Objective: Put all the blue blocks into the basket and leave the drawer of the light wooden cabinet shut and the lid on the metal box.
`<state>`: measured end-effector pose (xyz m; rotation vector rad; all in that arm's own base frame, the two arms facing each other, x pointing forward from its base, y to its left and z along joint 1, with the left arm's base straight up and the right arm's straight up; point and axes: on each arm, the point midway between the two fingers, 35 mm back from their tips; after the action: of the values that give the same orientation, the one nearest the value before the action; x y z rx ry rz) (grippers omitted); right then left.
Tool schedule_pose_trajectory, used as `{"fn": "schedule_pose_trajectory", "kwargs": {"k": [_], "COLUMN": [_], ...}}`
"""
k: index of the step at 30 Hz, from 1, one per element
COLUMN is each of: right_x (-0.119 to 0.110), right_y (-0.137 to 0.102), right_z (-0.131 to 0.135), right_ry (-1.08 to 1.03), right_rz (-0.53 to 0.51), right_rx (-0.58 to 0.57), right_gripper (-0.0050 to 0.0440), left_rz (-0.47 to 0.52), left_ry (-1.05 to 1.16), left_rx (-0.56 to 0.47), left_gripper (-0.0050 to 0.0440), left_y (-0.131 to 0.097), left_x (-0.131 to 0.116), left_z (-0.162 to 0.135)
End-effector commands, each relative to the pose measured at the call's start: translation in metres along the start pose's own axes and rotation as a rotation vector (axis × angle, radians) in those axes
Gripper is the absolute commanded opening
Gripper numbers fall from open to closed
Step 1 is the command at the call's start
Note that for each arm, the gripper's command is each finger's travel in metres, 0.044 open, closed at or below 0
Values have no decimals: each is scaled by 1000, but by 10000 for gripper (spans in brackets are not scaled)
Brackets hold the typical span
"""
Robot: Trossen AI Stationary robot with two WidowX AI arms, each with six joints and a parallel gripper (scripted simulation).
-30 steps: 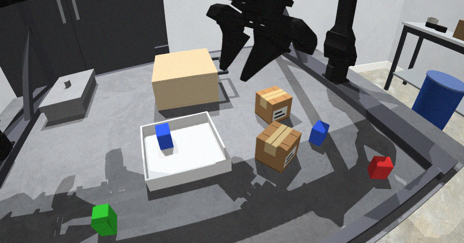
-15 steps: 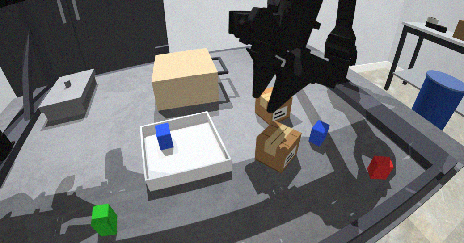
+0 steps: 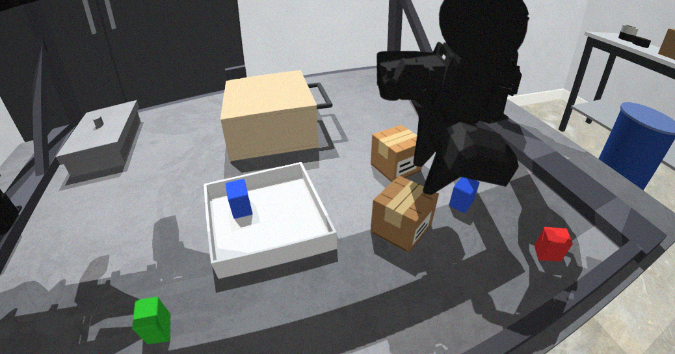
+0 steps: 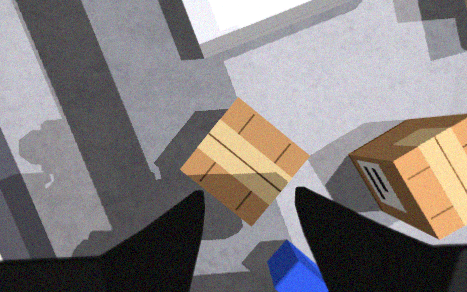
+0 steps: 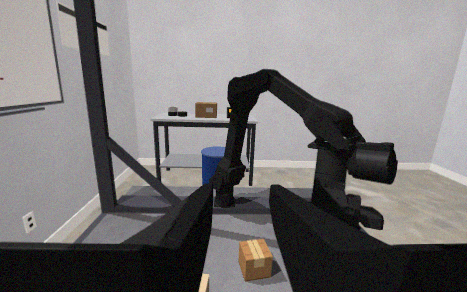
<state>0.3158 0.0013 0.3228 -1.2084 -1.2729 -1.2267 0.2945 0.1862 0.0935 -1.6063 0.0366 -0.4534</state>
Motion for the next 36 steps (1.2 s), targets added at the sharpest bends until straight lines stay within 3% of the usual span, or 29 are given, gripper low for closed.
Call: {"fn": "schedule_pose_trajectory", "kwargs": {"k": [1,19,36], "right_x": [20,20,20], "right_y": [-4,-4,-4], "right_z": [-1,-1,-1], "right_ry": [-2,-2,-2], "right_rz": [-50,-50,-50], "right_rx": [-5,-5,-5], "right_gripper": [136,136,136], "left_rz": [-7,-58,-219], "left_ry": [96,287,491], "left_rx": [-53,-209,-341], "left_gripper": [225,225,225], "left_y": [-3,3,3], "left_x": [-11,-48,-84], "left_z": [7,9,9]}}
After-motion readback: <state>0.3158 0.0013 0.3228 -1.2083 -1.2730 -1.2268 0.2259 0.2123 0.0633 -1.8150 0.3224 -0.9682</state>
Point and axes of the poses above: on each arm, the point midway between the two fingers, 35 mm back from their tips, its own y axis out along the fingers, its own z axis across the jaws, x = y × z, and after that the axes turned 2 degrees about -y, right-handed
